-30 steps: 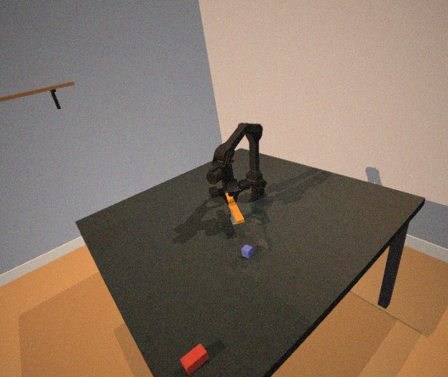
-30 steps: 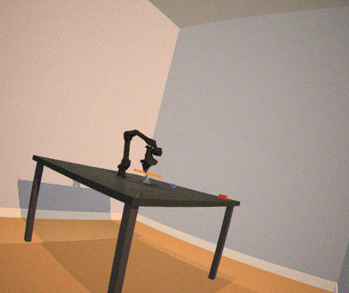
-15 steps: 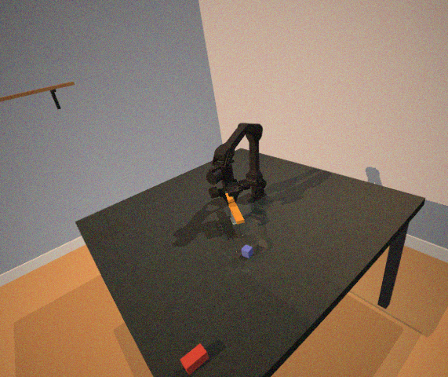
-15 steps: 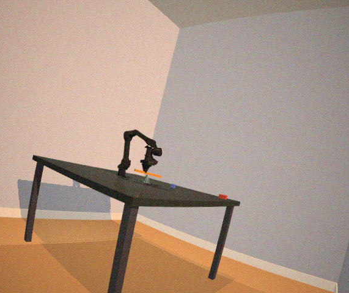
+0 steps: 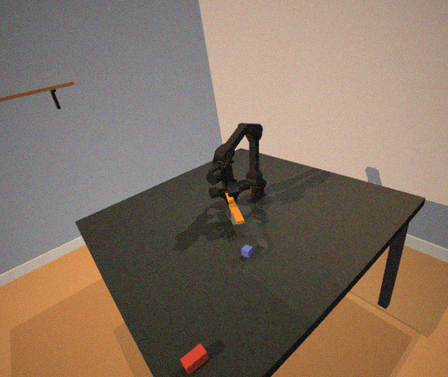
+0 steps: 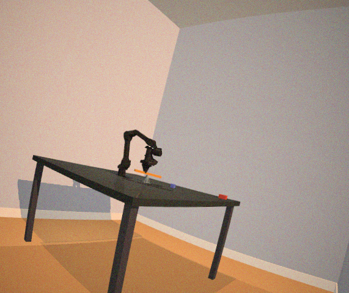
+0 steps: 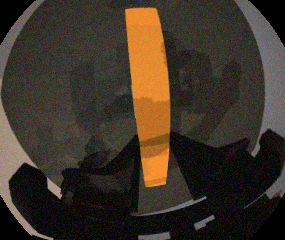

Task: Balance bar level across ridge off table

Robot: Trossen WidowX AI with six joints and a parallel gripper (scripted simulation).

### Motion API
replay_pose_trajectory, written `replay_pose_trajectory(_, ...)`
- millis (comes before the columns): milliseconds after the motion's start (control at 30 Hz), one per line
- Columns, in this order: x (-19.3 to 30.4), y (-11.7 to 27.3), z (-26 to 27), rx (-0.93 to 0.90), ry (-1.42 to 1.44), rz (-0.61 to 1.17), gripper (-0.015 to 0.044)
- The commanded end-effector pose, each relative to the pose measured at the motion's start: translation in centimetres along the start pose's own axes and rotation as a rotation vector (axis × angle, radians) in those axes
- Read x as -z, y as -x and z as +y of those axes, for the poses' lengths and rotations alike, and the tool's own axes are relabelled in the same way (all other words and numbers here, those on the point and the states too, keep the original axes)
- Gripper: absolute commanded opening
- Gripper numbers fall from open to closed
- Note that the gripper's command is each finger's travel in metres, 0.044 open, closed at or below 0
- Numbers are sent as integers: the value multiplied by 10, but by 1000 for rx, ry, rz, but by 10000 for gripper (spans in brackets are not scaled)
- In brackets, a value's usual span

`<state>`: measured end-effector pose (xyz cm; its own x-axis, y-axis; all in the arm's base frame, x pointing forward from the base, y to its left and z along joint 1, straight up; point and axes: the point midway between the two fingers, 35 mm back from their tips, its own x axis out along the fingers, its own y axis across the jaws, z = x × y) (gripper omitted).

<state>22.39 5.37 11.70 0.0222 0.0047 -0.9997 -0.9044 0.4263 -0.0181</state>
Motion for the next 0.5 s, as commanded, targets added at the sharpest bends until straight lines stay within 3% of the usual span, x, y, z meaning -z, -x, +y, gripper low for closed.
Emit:
replay_pose_trajectory(0,0,-1,0,-2,5,0,0)
replay_pose_trajectory(467,0,-2,0,-2,5,0,0)
